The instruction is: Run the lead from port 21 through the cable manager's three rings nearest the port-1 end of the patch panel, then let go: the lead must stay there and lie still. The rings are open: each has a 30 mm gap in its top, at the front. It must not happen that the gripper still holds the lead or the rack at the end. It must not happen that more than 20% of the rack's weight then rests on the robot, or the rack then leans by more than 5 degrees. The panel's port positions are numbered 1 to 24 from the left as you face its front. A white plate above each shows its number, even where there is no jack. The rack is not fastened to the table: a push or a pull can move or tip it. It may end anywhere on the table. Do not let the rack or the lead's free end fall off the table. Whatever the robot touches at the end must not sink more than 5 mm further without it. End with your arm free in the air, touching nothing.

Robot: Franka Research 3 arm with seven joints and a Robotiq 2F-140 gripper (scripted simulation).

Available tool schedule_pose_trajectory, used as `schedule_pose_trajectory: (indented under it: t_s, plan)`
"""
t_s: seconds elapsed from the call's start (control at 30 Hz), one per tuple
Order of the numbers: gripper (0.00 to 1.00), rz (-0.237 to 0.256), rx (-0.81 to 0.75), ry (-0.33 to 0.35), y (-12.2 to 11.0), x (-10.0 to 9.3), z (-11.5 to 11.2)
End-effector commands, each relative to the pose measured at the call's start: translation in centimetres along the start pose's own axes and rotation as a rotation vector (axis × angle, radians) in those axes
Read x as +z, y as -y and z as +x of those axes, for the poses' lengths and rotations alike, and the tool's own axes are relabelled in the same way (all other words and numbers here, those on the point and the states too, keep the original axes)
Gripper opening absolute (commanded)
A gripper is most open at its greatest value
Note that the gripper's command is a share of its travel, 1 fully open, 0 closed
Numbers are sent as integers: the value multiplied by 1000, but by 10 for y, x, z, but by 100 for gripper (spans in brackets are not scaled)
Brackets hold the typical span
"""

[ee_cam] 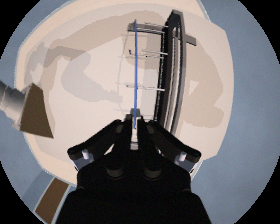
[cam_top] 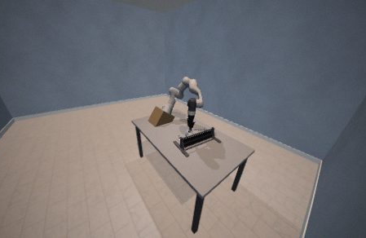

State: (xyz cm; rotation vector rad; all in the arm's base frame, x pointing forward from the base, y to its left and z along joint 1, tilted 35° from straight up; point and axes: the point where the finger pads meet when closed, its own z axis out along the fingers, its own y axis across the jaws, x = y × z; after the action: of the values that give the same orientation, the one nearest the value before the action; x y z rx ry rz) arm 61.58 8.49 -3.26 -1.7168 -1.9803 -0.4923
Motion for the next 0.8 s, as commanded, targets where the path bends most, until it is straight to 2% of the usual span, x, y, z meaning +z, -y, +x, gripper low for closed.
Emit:
schedule_pose_trajectory:
  t_s: [0.0,0.5,0.77]
  plan:
    - [0,-1,19,-3,-1,-1,1]
    - [0,-1,23,-3,-1,-1,2]
    - [0,-1,52,-3,7,-1,10]
